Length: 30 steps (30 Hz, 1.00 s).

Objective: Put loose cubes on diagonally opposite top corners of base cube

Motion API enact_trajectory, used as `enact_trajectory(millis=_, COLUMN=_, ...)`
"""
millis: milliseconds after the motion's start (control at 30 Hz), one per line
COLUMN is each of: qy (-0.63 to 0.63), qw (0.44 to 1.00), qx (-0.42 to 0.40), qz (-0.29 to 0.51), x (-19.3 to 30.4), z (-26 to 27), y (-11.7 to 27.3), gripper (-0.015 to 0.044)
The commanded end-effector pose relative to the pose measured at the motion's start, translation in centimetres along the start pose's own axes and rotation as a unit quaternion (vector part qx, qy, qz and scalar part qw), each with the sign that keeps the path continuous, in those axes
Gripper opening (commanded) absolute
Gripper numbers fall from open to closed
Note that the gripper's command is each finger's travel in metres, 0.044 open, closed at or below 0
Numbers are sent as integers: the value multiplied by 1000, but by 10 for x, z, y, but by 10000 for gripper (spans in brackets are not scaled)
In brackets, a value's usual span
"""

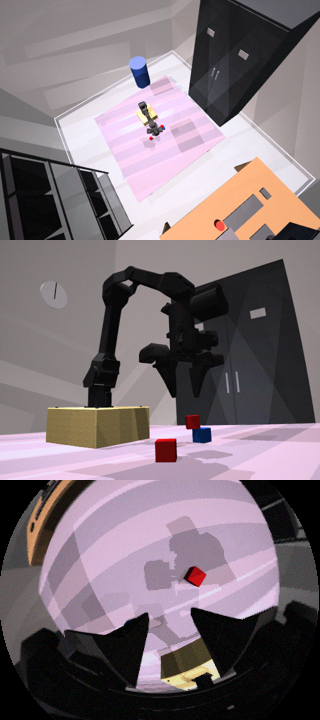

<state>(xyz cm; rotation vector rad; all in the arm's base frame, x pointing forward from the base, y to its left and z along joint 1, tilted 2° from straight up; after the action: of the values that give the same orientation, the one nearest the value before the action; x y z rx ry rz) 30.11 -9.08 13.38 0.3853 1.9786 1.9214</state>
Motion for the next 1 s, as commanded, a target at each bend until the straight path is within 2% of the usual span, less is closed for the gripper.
enact_trajectory(millis=0, qy=-122, qw=993, qx=0, qz=-1, x=-11, z=-28, y=8, gripper=265)
enact_trajectory(millis=200, qy=-307, qw=952, qx=2, qz=-4, x=-21, z=-77, y=19, gripper=265)
enact_trajectory(millis=367, qy=-313, qw=950, qx=2, qz=-4, x=-21, z=-78, y=17, gripper=265)
enact_trajectory(millis=567, qy=-313, qw=950, qx=2, qz=-4, x=-21, z=-79, y=-41, gripper=265)
enact_trajectory(millis=833, qy=-313, qw=950, qx=2, qz=-4, x=-21, z=-79, y=-44, gripper=265)
enact_trajectory(millis=967, qy=-313, qw=950, qx=2, qz=-3, x=-21, z=-79, y=-58, gripper=265)
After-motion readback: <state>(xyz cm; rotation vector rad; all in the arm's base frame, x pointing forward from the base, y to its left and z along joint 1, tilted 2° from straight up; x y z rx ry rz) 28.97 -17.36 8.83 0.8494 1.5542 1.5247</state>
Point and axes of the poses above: the point midway between the two fingers, 35 mm back from their tips, its own y axis back along the fingers, its own z axis across the jaws, x = y × z, the point moved 7 cm from there along y, back along the fingers, and after that the axes turned 12 degrees about y, right-handed, at the moved point
